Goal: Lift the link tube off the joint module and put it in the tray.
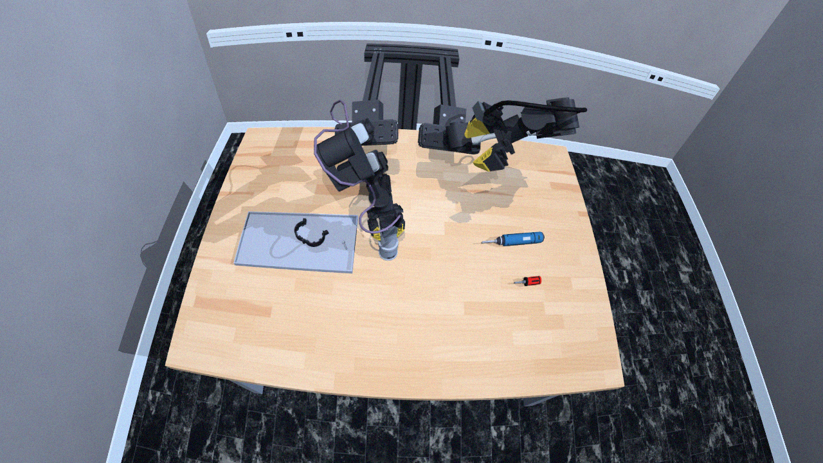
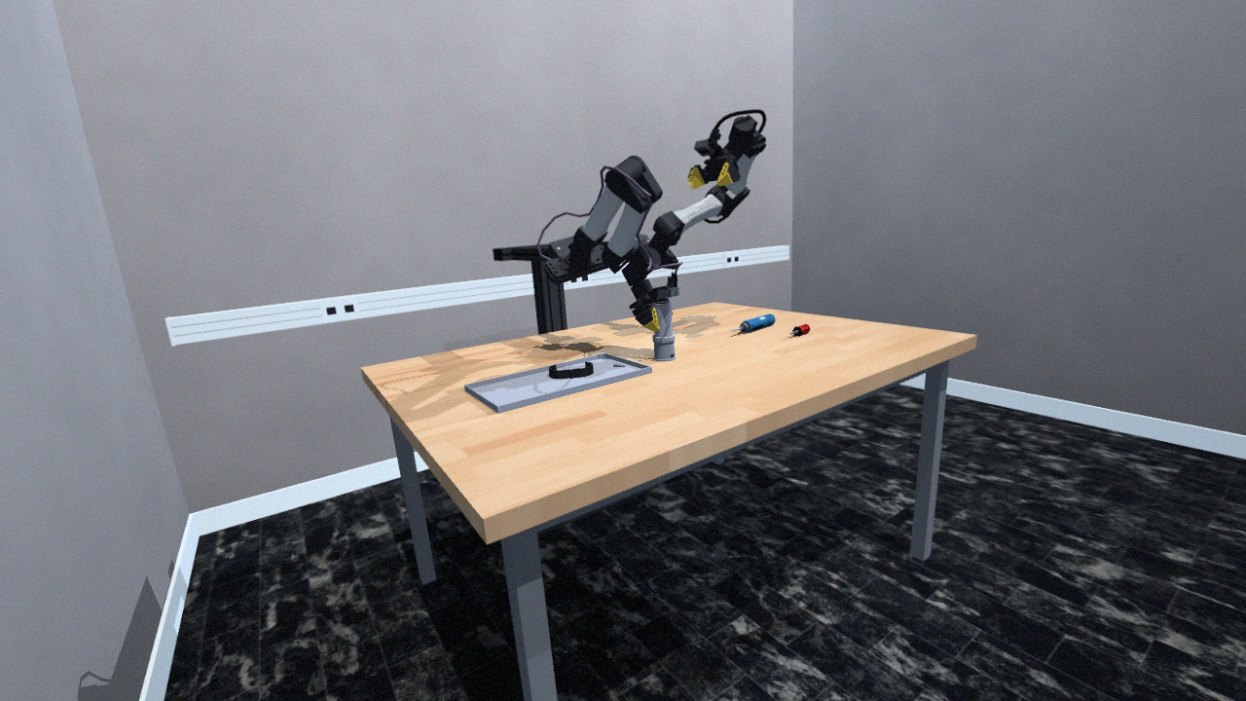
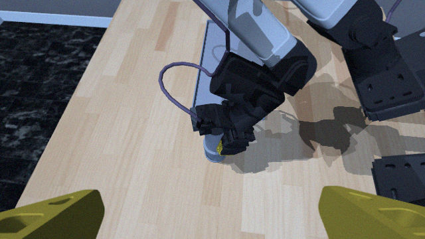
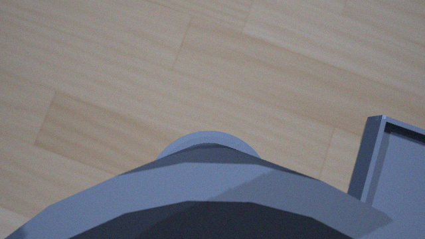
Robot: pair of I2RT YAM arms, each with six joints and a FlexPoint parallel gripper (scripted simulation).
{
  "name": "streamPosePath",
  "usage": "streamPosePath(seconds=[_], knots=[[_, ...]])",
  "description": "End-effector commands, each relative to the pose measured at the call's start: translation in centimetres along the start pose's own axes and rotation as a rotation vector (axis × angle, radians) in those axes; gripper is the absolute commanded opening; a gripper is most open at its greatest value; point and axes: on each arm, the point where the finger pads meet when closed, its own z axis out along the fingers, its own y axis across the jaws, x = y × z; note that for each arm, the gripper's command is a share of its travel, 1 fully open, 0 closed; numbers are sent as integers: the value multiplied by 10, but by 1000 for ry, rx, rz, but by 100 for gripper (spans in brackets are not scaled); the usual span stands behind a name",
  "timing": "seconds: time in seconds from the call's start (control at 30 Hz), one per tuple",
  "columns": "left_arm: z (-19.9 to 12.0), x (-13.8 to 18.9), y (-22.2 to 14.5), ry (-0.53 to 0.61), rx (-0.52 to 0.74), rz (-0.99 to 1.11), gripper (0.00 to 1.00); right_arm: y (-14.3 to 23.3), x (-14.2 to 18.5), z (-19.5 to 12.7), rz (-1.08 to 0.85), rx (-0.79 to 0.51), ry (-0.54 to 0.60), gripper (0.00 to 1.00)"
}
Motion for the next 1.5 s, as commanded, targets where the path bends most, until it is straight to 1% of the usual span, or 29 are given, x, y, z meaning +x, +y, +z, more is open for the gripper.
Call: streamPosePath(seconds=[0.0, 0.03, 0.07, 0.2, 0.33, 0.4, 0.73, 0.9, 1.47], knots=[[-1, -2, 2, -4, -2, -2, 100, 3, 6, -1, -18, -12, 17, 29], [-1, -2, 2, -4, -2, -2, 100, 3, 5, -2, -15, -11, 18, 40], [-1, -2, 2, -4, -2, -2, 100, 2, 3, -4, -11, -10, 14, 41], [-1, -2, 2, -4, -2, -2, 100, 2, -11, -7, 7, -12, -33, 41], [-1, -2, 2, -4, -2, -2, 100, 1, -11, -9, 8, -7, -28, 41], [-1, -2, 2, -4, -2, -2, 100, 1, -17, -11, 15, -5, -46, 41], [-1, -2, 2, -4, -2, -2, 100, 1, -20, -30, 6, -6, -18, 41], [-1, -2, 2, -4, -2, -2, 100, 1, -18, -32, 1, -5, -2, 41], [-1, -2, 2, -4, -2, -2, 100, 1, -21, -32, 6, -6, -15, 41]])
